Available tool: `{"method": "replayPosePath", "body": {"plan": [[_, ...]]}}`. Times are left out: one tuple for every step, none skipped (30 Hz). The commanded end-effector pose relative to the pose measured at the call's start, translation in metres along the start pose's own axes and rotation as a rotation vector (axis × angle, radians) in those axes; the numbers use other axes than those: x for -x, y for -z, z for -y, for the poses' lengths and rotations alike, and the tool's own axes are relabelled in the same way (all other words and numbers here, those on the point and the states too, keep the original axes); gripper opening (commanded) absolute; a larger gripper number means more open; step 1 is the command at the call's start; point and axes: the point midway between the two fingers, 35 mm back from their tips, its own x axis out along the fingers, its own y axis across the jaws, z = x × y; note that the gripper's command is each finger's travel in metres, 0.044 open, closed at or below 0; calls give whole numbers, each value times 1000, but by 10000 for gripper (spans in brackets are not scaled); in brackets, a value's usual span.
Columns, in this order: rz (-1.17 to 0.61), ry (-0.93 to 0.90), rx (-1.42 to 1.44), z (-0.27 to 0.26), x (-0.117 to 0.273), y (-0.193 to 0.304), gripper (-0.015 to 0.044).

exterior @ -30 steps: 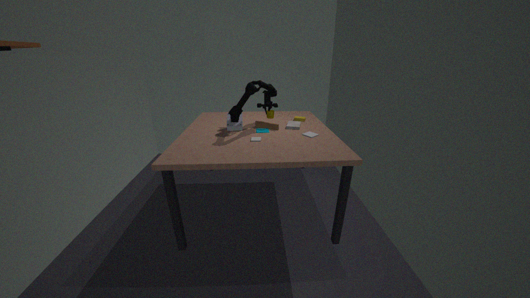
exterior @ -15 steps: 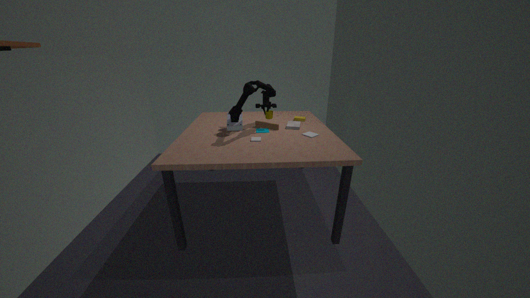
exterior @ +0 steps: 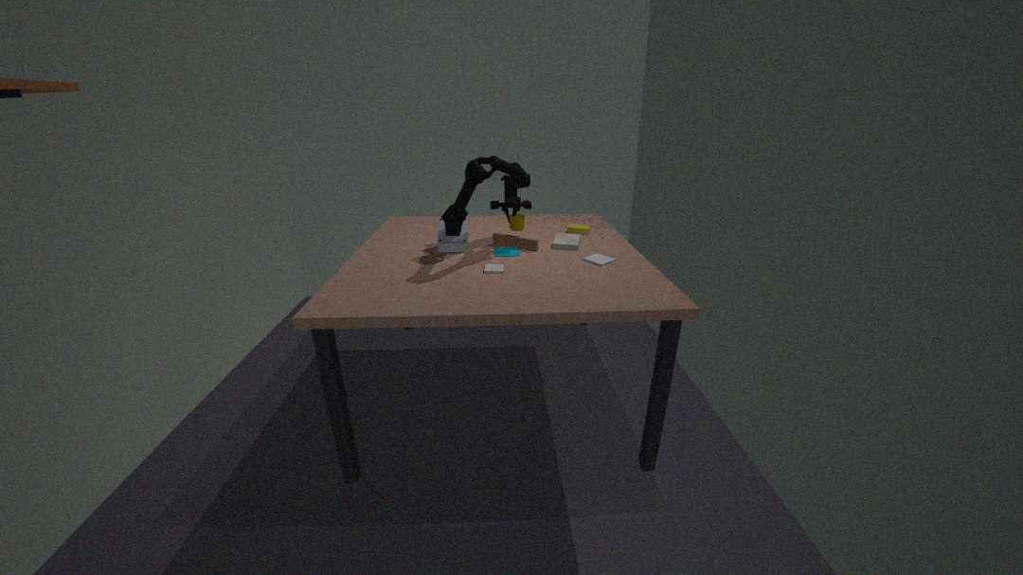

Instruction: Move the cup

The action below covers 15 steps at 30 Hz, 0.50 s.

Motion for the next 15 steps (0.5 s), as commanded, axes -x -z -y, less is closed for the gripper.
{"method": "replayPosePath", "body": {"plan": [[4, 0, 6, 5, 0, -8, 0], [4, 0, 6, 6, 0, -9, 0], [4, 1, 6, 7, 0, -11, 0], [4, 1, 6, 7, 0, -13, 0], [4, 1, 6, 8, 0, -14, 0], [4, 1, 6, 9, 0, -16, 0], [4, 1, 6, 10, 1, -17, 0], [4, 1, 6, 11, 1, -19, 0], [4, 1, 6, 12, 1, -20, 0], [5, 1, 6, 13, 1, -22, 0], [5, 1, 7, 14, 1, -24, 0], [5, 1, 7, 15, 1, -25, 0], [5, 1, 7, 16, 1, -27, 0], [5, 1, 7, 16, 1, -28, 0], [5, 1, 7, 17, 1, -30, 0]]}}
